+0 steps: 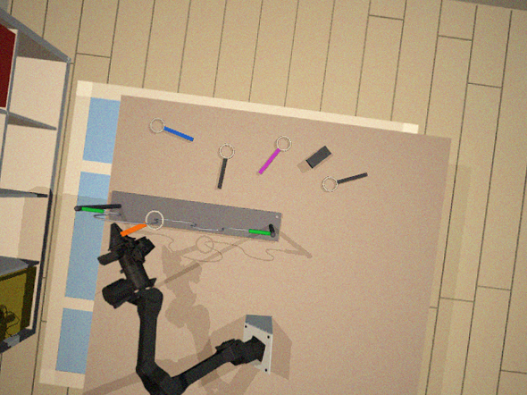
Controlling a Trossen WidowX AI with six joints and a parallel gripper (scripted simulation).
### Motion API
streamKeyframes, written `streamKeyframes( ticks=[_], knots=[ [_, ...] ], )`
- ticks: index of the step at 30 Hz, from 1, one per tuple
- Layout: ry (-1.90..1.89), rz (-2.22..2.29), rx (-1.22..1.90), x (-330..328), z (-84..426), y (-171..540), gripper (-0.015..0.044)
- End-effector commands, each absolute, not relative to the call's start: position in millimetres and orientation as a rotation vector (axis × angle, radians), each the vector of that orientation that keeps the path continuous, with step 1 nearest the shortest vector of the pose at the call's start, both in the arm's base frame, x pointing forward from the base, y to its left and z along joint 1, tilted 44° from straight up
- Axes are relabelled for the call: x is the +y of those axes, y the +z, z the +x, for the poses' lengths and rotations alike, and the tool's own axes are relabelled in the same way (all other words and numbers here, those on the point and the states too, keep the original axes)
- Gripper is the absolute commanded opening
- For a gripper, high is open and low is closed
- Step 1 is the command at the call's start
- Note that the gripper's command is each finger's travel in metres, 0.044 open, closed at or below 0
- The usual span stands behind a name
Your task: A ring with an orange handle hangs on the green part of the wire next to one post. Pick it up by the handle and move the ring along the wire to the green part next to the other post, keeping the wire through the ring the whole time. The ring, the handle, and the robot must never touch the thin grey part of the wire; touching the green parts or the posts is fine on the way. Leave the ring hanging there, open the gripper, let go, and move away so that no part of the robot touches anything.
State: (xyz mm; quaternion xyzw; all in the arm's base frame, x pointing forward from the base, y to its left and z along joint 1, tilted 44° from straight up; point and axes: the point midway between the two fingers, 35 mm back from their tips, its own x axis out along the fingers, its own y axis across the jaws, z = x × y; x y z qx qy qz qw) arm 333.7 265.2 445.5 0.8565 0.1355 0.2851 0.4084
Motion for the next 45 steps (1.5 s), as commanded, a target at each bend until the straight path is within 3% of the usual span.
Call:
streamKeyframes(
  ticks=[1, 45],
  knots=[
    [0.699, 2.065, 0.371, 274, 333, 430, -0.015],
    [0.538, 1.103, 0.509, 279, 330, 288, -0.015]
  ],
)
